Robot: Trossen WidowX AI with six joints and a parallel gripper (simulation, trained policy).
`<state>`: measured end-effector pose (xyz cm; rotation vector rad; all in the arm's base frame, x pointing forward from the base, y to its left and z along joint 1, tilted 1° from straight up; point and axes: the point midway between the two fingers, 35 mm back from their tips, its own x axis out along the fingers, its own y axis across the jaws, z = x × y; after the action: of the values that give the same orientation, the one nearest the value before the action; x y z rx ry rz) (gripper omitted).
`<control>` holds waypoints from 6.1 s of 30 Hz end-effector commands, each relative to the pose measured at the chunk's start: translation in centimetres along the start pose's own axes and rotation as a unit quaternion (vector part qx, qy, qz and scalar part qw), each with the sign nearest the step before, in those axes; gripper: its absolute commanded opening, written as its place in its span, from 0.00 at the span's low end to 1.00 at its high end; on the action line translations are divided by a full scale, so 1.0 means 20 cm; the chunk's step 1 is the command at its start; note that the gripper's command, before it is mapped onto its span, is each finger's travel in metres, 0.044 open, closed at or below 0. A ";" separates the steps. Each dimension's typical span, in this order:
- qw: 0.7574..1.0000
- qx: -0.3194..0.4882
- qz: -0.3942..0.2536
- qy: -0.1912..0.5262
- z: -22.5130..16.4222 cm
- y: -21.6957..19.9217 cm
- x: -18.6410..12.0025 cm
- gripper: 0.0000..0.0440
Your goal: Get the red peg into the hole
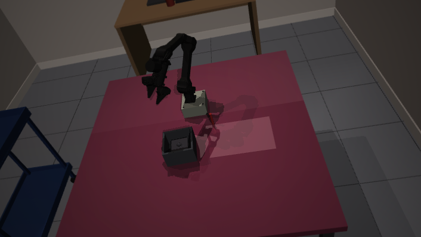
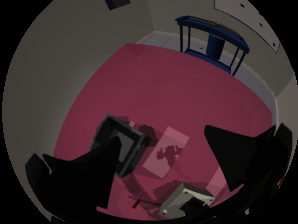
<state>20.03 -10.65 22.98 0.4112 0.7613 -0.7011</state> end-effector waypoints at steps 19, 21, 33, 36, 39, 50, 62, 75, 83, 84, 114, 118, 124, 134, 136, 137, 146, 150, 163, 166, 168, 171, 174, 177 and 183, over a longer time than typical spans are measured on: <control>0.975 0.049 -0.037 0.215 -0.61 0.33 -0.03 1.00; 0.971 0.051 -0.048 0.228 -0.67 0.34 -0.04 1.00; 0.951 0.066 -0.115 0.281 -1.00 0.41 -0.03 1.00; 0.947 0.069 -0.125 0.287 -1.08 0.42 -0.01 1.00; 0.944 0.072 -0.130 0.293 -1.15 0.44 0.01 1.00; 0.942 0.081 -0.107 0.308 -1.38 0.53 0.15 1.00; 0.937 0.102 -0.075 0.325 -1.57 0.57 0.28 0.90; 0.920 0.099 -0.089 0.369 -1.62 0.57 0.28 0.16; 0.924 0.085 -0.072 0.365 -1.55 0.61 0.26 0.00; 0.926 0.082 -0.068 0.362 -1.54 0.62 0.26 0.00; 0.965 0.040 0.018 0.257 -0.88 0.84 0.15 0.00; 0.967 0.051 0.014 0.250 -0.80 0.84 0.20 0.00; 0.968 0.070 0.008 0.240 -0.69 0.83 0.27 0.00; 0.968 0.099 -0.003 0.229 -0.55 0.81 0.41 0.00; 0.968 0.105 -0.005 0.228 -0.53 0.80 0.44 0.00; 0.968 0.108 -0.006 0.228 -0.51 0.80 0.45 0.00; 0.964 0.129 -0.015 0.232 -0.45 0.77 0.59 0.02; 0.961 0.135 -0.020 0.239 -0.44 0.76 0.64 0.03; 0.955 0.123 -0.043 0.265 -0.51 0.74 0.83 0.24; 0.955 0.109 -0.051 0.271 -0.53 0.73 0.86 0.35; 0.954 0.107 -0.054 0.273 -0.52 0.73 0.88 0.35; 0.956 0.106 -0.051 0.269 -0.49 0.75 0.91 0.50; 0.957 0.104 -0.047 0.266 -0.45 0.77 0.93 0.65; 0.959 0.101 -0.045 0.261 -0.41 0.78 0.96 0.79; 0.964 0.102 -0.037 0.244 -0.31 0.81 1.02 1.00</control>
<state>37.05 -3.46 4.93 0.7594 1.2341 -0.7663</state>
